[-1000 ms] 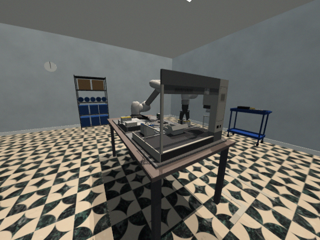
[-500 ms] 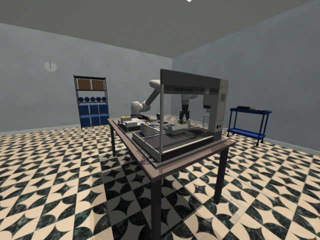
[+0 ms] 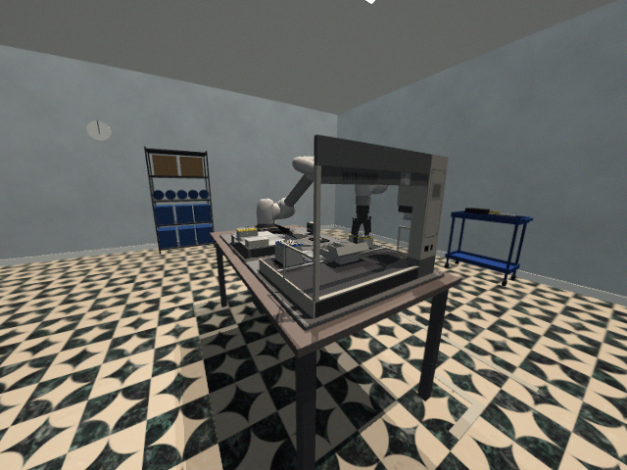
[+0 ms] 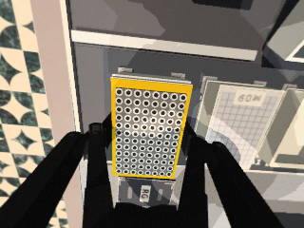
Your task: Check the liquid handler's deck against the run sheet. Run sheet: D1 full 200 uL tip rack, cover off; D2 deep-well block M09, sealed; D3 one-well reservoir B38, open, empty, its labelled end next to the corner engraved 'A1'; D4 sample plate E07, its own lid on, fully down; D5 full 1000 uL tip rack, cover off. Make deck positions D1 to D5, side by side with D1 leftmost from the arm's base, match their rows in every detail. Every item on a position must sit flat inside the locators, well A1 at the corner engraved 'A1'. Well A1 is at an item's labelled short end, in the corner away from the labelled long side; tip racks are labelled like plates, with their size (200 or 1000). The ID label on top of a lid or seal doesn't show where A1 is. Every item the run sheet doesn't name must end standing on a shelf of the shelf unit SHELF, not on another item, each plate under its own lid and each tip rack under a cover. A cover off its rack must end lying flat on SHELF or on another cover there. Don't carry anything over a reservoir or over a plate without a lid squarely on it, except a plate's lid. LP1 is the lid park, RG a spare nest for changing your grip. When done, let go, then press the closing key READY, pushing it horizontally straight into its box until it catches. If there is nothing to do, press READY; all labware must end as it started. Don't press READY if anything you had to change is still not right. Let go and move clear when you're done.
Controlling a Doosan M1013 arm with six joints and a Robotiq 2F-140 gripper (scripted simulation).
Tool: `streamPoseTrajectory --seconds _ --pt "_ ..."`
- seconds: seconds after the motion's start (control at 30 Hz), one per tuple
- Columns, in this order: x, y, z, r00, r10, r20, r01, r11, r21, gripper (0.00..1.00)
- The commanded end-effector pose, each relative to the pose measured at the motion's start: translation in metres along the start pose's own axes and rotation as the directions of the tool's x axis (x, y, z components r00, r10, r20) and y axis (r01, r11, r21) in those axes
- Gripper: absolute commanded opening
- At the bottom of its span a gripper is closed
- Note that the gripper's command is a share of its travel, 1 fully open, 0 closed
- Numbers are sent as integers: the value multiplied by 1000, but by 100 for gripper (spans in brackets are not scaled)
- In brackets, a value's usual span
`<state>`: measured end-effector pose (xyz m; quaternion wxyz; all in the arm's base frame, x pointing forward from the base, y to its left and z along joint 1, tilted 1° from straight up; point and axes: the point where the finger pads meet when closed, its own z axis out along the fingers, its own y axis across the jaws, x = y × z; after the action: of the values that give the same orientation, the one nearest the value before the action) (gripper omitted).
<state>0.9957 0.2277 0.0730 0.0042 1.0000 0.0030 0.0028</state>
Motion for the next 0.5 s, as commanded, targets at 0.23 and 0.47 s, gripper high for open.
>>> streamPoseTrajectory --seconds 0.23,0.47 --pt "0 0 1 1000 0 -2 0 1000 1 10" --pt "0 0 3 1000 0 -2 0 1000 1 10"
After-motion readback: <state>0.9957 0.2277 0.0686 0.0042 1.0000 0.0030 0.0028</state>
